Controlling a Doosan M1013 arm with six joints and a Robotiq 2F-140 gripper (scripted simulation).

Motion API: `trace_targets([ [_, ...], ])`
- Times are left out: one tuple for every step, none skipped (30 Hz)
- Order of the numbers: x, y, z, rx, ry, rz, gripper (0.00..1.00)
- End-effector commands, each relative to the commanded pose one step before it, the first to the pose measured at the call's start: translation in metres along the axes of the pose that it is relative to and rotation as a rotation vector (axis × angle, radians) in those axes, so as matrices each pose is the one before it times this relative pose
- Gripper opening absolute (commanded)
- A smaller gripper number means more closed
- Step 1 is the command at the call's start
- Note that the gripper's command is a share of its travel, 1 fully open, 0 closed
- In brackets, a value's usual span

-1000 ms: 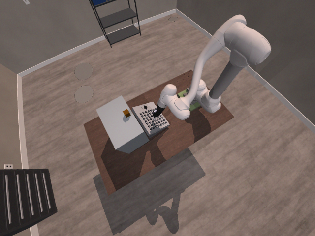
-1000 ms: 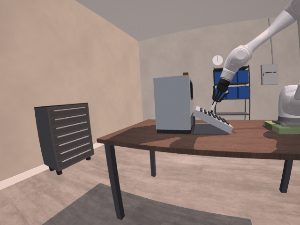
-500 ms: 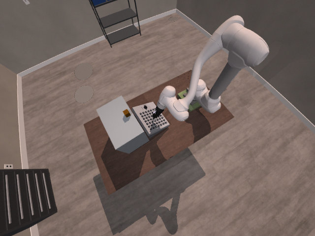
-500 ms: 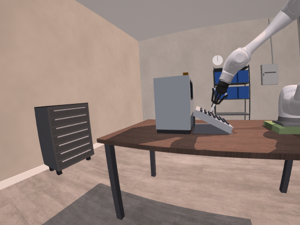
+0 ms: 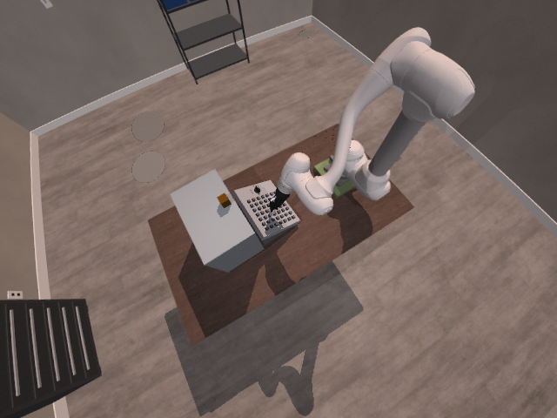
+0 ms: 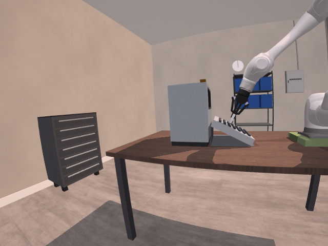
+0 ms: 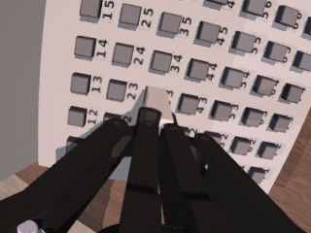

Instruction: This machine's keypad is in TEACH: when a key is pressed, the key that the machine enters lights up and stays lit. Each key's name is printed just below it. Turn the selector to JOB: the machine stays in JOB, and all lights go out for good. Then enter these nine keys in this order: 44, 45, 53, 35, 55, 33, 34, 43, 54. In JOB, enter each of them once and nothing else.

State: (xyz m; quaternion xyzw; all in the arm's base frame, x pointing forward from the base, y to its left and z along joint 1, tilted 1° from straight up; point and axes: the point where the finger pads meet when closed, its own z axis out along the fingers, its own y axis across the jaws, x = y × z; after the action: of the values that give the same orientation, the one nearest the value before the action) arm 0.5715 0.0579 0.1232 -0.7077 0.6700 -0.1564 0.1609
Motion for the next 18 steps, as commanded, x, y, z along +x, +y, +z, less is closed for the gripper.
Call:
trace_targets([
  [-0.00003, 0.00000, -0.00003, 0.00000, -0.00018, 0.00006, 0.00],
  [0.00000, 0.00000, 0.00000, 0.00000, 0.00000, 0.00000, 0.00],
  [0.00000, 0.00000, 0.00000, 0.00000, 0.00000, 0.00000, 0.00],
  [0.00000, 0.00000, 0.00000, 0.00000, 0.00000, 0.00000, 0.00],
  [0.00000, 0.00000, 0.00000, 0.00000, 0.00000, 0.00000, 0.00],
  [0.00000, 0.00000, 0.00000, 0.00000, 0.00000, 0.00000, 0.00],
  [0.00000, 0.00000, 0.00001, 0.00000, 0.00000, 0.00000, 0.00],
  [0.00000, 0.00000, 0.00003, 0.00000, 0.00000, 0.00000, 0.00],
  [0.00000, 0.00000, 0.00005, 0.00000, 0.00000, 0.00000, 0.00],
  [0.00000, 0.00000, 0.00008, 0.00000, 0.00000, 0.00000, 0.00],
  [0.00000, 0.00000, 0.00011, 0.00000, 0.00000, 0.00000, 0.00],
  [0.00000, 0.00000, 0.00015, 0.00000, 0.00000, 0.00000, 0.00],
  [0.00000, 0.00000, 0.00019, 0.00000, 0.00000, 0.00000, 0.00],
  [0.00000, 0.00000, 0.00023, 0.00000, 0.00000, 0.00000, 0.00],
  [0.00000, 0.00000, 0.00027, 0.00000, 0.00000, 0.00000, 0.00],
  [0.00000, 0.00000, 0.00000, 0.00000, 0.00000, 0.00000, 0.00],
  [0.00000, 0.00000, 0.00000, 0.00000, 0.00000, 0.00000, 0.00],
  [0.00000, 0.00000, 0.00031, 0.00000, 0.00000, 0.00000, 0.00],
])
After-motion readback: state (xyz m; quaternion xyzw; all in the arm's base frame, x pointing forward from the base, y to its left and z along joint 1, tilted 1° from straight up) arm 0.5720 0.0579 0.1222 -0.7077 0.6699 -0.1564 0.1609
